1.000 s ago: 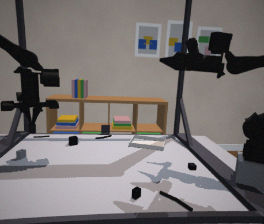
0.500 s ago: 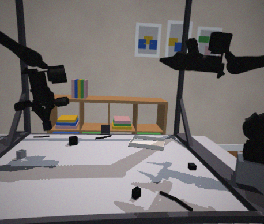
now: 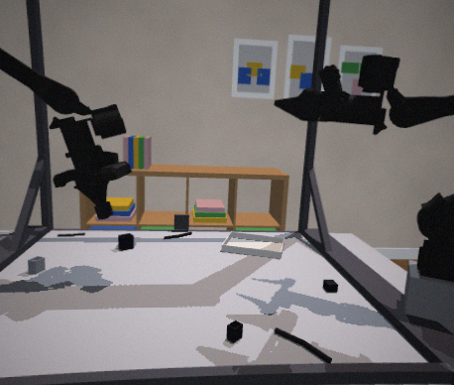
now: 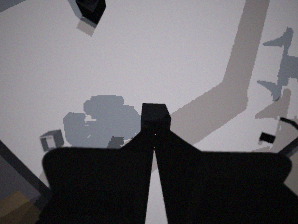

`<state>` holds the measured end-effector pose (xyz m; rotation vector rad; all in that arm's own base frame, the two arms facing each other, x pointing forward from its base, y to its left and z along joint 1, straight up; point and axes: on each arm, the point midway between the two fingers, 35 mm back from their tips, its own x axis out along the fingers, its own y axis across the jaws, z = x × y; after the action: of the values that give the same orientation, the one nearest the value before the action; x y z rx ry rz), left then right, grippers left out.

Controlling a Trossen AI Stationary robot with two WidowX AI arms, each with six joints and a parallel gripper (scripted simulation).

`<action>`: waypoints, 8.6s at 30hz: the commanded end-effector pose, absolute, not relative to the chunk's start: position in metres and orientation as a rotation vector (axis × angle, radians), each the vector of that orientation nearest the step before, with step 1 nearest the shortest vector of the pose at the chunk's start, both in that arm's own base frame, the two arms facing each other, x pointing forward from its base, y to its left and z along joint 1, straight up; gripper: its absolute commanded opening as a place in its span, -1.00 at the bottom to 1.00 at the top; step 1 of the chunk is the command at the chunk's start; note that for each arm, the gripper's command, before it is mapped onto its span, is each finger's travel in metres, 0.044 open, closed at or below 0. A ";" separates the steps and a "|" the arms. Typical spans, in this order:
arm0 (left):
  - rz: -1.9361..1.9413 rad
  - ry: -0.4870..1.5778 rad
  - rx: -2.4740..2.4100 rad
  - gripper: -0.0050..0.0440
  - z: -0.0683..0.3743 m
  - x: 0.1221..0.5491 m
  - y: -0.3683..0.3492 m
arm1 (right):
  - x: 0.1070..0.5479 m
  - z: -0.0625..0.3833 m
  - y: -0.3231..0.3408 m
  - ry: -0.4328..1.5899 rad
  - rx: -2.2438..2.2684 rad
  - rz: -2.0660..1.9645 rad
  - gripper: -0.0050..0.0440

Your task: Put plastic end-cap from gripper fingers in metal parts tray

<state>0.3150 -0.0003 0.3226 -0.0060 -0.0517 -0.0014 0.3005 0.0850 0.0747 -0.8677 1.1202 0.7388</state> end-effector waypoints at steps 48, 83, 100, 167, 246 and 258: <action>0.000 -0.068 0.000 1.00 0.329 0.313 0.000 | 0.428 0.142 0.161 0.847 0.676 -0.004 -0.80; 0.000 -0.068 0.000 1.00 0.329 0.313 0.000 | 0.485 0.198 0.213 0.671 1.843 -0.156 -0.80; 0.000 -0.068 0.000 1.00 0.329 0.313 0.000 | 0.501 0.221 0.232 0.653 2.300 -0.168 -0.80; -0.189 0.189 1.071 0.08 0.328 0.424 -0.029 | 0.497 0.223 0.227 0.645 2.266 -0.162 -0.80; -0.680 0.200 2.115 0.08 0.254 0.542 -0.072 | 0.497 0.223 0.227 0.645 2.266 -0.162 -0.80; -0.682 0.201 2.115 0.08 0.248 0.550 -0.073 | 0.497 0.223 0.227 0.645 2.266 -0.162 -0.80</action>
<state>0.5475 -0.0731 0.2322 2.1124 0.2194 -0.7230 0.4980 0.2274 0.2051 2.2474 0.6557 -0.2051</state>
